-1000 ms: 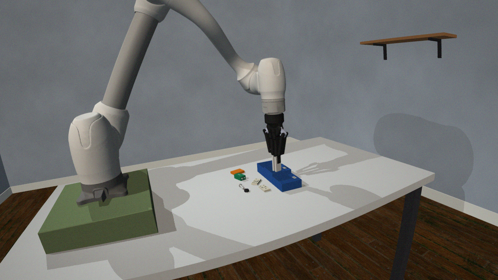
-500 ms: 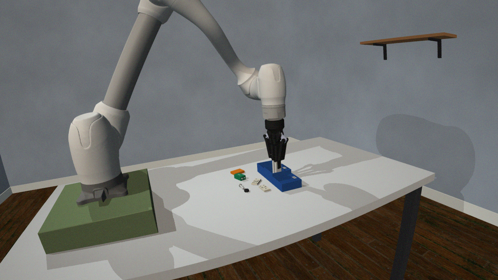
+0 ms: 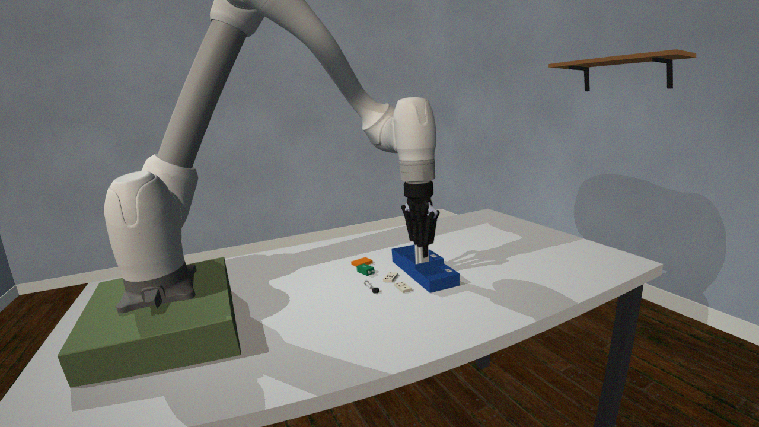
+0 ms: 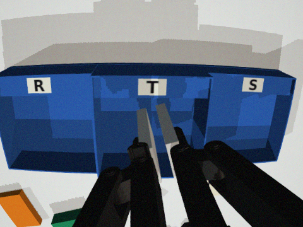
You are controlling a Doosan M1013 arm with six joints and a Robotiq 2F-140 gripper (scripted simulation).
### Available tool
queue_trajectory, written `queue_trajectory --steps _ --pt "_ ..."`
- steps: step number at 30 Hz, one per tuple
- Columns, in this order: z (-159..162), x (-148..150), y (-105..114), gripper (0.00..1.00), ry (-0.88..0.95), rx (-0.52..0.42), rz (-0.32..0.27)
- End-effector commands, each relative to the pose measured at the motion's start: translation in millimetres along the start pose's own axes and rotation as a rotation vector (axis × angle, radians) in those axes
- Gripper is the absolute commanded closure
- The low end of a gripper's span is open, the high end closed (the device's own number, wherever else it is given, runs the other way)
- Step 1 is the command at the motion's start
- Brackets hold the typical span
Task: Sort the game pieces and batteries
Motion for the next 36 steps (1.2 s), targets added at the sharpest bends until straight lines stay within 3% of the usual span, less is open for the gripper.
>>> queue_trajectory --steps 1,26,36 --pt "0.0 0.0 0.1 0.95 0.000 0.000 0.000" --pt "0.0 0.0 0.1 0.95 0.000 0.000 0.000" --pt "0.0 0.0 13.5 0.95 0.000 0.000 0.000"
Point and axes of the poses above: the point where the finger pads meet when closed, its own y axis back along the fingers, its own x axis across the jaws, z = x × y, the point moved 1 cm from there along y, back along the fingers, and after that the axes turned 5 degrees about -y, right-handed, at the moved point
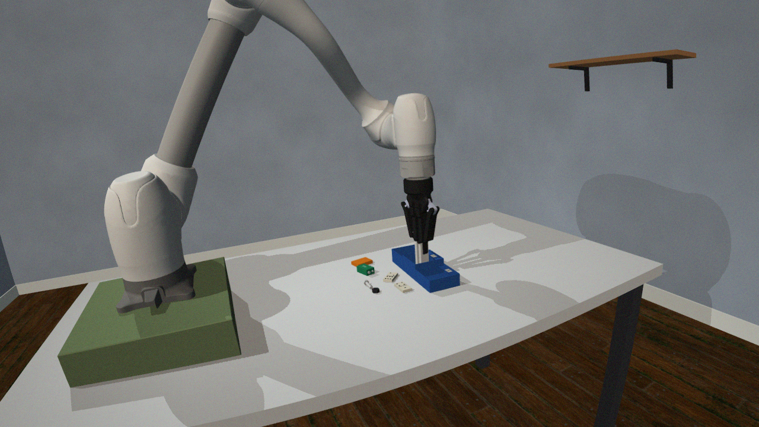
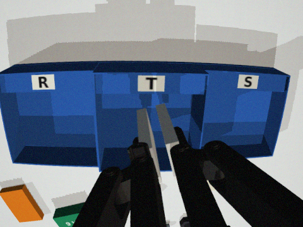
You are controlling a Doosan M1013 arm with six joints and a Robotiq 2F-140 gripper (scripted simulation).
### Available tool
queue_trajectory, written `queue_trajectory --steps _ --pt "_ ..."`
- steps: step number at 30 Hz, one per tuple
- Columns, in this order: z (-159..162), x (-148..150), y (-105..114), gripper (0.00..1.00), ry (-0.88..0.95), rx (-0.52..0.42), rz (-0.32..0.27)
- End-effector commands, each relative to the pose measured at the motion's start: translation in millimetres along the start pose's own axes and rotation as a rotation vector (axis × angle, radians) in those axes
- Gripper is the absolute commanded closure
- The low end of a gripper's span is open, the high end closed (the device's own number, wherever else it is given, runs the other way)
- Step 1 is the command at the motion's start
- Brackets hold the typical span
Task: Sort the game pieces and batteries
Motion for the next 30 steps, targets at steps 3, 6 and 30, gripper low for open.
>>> queue_trajectory --steps 3,6,30 --pt "0.0 0.0 5.2 0.95 0.000 0.000 0.000" --pt "0.0 0.0 9.2 0.95 0.000 0.000 0.000" --pt "-3.1 -14.7 49.9 0.95 0.000 0.000 0.000"
Point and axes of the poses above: the point where the finger pads meet when closed, its own y axis back along the fingers, its own x axis across the jaws, z = x × y, the point moved 1 cm from there along y, back along the fingers, and after that the axes turned 5 degrees about -y, right-handed, at the moved point
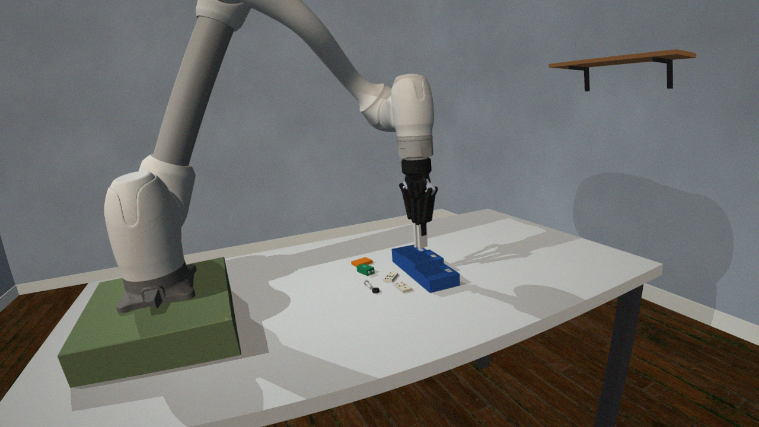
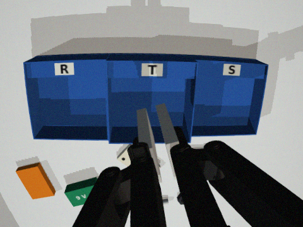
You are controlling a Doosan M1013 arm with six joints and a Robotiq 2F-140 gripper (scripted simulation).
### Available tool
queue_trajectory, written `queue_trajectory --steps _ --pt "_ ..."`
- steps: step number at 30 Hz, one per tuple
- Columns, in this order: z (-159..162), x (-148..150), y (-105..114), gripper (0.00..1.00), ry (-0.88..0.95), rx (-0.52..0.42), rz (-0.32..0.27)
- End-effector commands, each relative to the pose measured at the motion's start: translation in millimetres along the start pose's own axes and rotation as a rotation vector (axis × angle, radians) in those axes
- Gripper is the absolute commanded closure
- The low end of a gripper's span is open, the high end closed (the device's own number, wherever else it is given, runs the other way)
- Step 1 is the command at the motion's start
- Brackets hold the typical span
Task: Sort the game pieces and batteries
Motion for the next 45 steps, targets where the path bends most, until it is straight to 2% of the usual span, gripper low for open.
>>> queue_trajectory --steps 1,6,16,23,45 --pt "-3.2 -15.1 0.6 0.95 0.000 0.000 0.000" --pt "-6.2 -29.8 0.6 0.95 0.000 0.000 0.000" --pt "-16.3 -78.4 0.6 0.95 0.000 0.000 0.000" --pt "-16.3 -78.4 0.6 0.95 0.000 0.000 0.000" --pt "-16.3 -78.4 -52.7 0.95 0.000 0.000 0.000"
Point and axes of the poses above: the point where the finger pads meet when closed, its own y axis back along the fingers, its own x axis across the jaws, z = x × y, the point moved 1 cm from there along y, back along the fingers, and after that the axes turned 5 degrees about -y, right-handed, at the moved point
